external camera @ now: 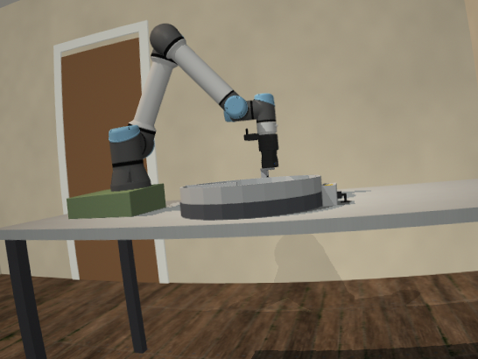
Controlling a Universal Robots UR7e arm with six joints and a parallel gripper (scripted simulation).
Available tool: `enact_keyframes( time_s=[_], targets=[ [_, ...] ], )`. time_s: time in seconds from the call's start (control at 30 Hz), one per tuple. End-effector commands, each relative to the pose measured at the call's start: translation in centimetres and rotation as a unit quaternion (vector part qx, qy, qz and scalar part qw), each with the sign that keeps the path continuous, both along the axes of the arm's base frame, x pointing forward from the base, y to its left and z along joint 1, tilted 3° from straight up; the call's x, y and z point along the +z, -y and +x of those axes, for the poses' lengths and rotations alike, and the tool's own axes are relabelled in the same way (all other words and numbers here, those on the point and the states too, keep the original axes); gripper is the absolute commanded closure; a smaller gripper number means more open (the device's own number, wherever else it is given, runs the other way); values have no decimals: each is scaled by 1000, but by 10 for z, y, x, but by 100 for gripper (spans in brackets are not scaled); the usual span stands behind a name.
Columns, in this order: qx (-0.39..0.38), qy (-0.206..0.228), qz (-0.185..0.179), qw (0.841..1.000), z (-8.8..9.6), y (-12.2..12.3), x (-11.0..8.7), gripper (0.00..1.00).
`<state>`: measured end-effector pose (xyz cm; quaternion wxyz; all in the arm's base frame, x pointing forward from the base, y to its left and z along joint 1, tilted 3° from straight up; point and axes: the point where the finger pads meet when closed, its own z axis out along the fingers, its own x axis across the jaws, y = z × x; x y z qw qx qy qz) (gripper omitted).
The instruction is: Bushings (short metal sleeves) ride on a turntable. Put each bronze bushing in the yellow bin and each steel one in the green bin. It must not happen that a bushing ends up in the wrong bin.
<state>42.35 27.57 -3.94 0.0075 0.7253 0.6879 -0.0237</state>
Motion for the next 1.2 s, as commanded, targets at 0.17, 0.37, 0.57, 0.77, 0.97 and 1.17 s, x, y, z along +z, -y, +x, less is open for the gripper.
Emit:
enact_keyframes(
  time_s=[0.17,0.37,0.57,0.77,0.97,1.17],
  targets=[
    [0,1,0,1000,1,0,-2,100],
    [0,1,0,1000,0,0,-7,100],
    [0,1,0,1000,0,0,-8,100],
    [0,1,0,1000,0,0,-14,100],
    [0,1,0,1000,0,0,-14,100],
    [0,1,0,1000,0,0,-15,100]
  ],
)
